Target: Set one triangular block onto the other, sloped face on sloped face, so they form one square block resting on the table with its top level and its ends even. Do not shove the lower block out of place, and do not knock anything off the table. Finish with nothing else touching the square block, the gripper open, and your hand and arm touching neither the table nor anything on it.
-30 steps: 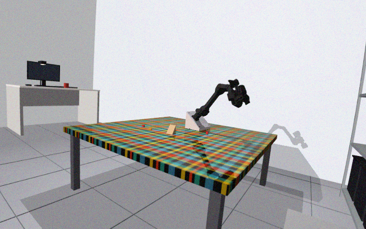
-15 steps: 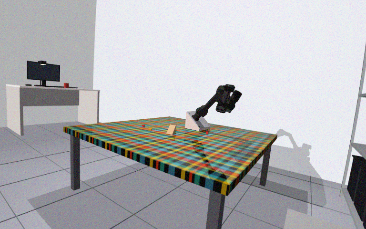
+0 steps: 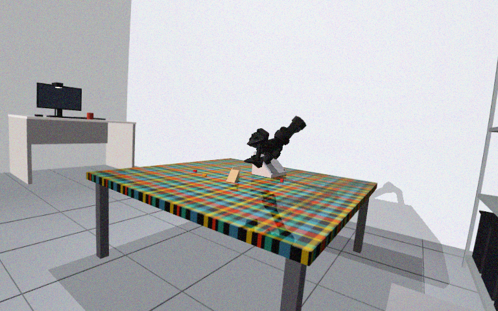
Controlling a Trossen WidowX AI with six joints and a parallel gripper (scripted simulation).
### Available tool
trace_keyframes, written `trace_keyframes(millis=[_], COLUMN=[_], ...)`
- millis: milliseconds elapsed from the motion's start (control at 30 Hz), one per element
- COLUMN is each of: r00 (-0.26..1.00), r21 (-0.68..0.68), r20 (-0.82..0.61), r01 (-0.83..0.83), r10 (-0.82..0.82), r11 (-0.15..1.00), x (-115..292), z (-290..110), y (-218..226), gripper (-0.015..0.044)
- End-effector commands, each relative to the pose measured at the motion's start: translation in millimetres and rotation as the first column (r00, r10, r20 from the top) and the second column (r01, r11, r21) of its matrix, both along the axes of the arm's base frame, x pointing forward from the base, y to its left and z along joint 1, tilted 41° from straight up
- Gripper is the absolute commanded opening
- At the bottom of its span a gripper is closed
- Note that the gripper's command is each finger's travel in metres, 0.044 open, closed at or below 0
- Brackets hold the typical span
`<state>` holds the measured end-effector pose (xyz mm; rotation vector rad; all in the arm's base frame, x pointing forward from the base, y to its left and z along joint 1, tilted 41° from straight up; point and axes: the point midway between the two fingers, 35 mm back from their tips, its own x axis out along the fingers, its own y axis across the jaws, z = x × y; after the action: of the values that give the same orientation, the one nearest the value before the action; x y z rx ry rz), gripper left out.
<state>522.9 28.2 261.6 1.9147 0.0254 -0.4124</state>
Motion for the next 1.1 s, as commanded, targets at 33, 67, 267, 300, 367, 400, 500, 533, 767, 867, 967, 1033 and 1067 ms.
trace_keyframes(millis=[33,67,267,300,367,400,500,533,767,867,967,1033,1067], r00=[0.968,0.952,0.79,0.753,0.678,0.64,0.535,0.505,0.426,0.426,0.426,0.426,0.426], r21=[0.117,0.15,0.385,0.426,0.5,0.531,0.59,0.597,0.563,0.563,0.563,0.563,0.563], r20=[-0.249,-0.305,-0.604,-0.646,-0.716,-0.743,-0.794,-0.8,-0.787,-0.787,-0.787,-0.787,-0.787], r01=[0.004,0.015,0.176,0.222,0.327,0.383,0.559,0.616,0.791,0.791,0.791,0.791,0.791], r10=[0.025,0.032,0.103,0.123,0.17,0.197,0.29,0.324,0.447,0.447,0.447,0.447,0.447], r11=[0.993,0.989,0.906,0.877,0.802,0.756,0.583,0.514,0.239,0.239,0.239,0.239,0.239], x=[-8,-13,-61,-73,-97,-109,-145,-156,-189,-189,-189,-189,-188], z=[-69,-84,-164,-176,-195,-202,-216,-219,-218,-218,-218,-221,-222], y=[-35,-43,-81,-86,-95,-98,-103,-104,-106,-106,-106,-104,-103], gripper=[0.044,0.044,0.044,0.044,0.044,0.044,0.044,0.044,0.044,0.044,0.044,0.044,0.044])
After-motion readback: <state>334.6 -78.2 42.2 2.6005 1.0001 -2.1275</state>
